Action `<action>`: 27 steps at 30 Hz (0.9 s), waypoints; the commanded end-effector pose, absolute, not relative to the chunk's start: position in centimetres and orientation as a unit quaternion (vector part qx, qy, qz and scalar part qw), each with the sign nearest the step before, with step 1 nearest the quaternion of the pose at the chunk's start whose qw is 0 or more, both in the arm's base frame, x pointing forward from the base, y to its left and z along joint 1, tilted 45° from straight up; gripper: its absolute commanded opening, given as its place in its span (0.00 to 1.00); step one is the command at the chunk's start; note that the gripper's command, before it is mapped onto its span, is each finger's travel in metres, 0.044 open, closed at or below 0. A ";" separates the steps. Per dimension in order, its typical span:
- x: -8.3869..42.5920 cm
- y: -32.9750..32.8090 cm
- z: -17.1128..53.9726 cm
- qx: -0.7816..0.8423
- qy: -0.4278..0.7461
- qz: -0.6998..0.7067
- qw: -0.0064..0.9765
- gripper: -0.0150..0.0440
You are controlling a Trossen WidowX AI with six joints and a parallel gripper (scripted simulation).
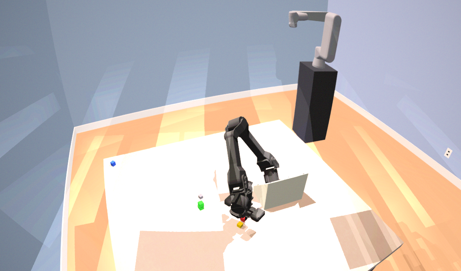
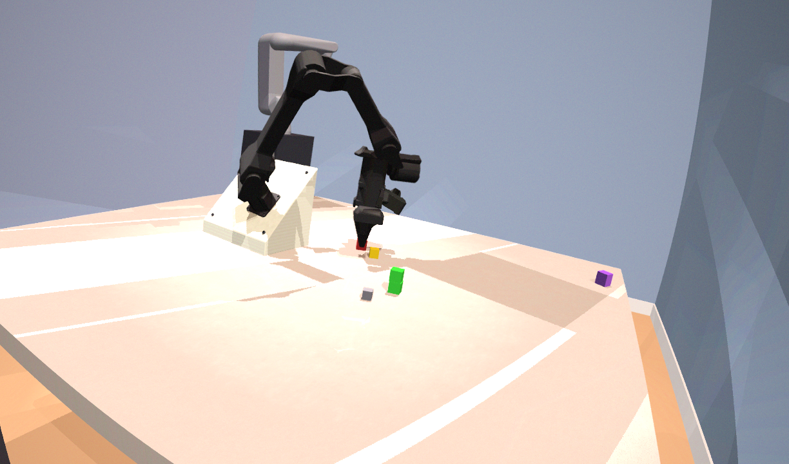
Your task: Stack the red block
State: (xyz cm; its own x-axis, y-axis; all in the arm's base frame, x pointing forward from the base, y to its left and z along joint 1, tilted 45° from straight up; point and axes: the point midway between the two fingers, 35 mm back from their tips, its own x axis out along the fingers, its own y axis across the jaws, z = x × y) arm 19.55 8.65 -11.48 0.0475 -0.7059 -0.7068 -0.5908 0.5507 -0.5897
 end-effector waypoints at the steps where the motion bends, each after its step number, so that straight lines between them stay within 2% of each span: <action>1: 19.7 10.4 -10.1 -0.467 0.685 -0.050 0.558 0.25; 14: 19.3 15.5 -4.8 -0.466 0.685 -0.049 0.557 0.25; 27: 20.4 15.9 -4.0 -0.462 0.686 -0.047 0.560 0.25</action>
State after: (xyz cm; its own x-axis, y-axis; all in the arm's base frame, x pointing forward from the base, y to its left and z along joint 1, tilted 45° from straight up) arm 19.59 15.77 -4.38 0.0536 -0.6937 -0.7182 -0.5864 0.5603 -0.5849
